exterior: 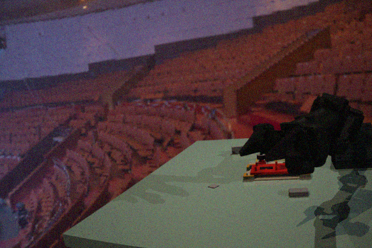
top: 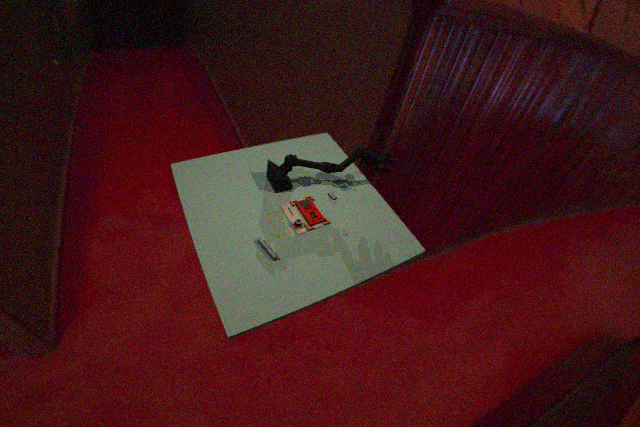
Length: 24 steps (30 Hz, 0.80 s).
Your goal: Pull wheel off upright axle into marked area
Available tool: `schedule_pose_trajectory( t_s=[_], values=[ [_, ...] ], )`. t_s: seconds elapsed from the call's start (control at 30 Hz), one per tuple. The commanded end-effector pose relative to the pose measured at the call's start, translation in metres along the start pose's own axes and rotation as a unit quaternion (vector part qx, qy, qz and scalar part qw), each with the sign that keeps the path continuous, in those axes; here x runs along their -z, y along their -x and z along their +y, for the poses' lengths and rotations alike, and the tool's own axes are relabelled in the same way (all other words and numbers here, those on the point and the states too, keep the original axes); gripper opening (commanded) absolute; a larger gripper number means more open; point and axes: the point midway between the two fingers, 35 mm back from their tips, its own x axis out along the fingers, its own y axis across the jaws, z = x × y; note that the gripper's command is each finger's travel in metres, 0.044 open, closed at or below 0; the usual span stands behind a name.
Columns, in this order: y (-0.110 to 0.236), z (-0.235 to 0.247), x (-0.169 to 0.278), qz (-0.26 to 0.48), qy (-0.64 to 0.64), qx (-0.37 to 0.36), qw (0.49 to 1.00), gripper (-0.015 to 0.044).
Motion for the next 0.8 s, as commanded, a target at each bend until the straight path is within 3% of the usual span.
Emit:
schedule_pose_trajectory(
  t_s=[0.0,0.1,0.43,0.77],
  values=[
    [0.001,-0.001,0.002,0.002,-0.002,0.002,1.0,0.0374],
    [0.016,-0.019,0.028,0.027,-0.037,0.027,0.999,0.03],
    [0.087,-0.084,0.128,0.125,-0.156,0.136,0.97,0.03],
    [0.173,-0.11,0.227,0.211,-0.278,0.23,0.908,0.03]
  ],
)
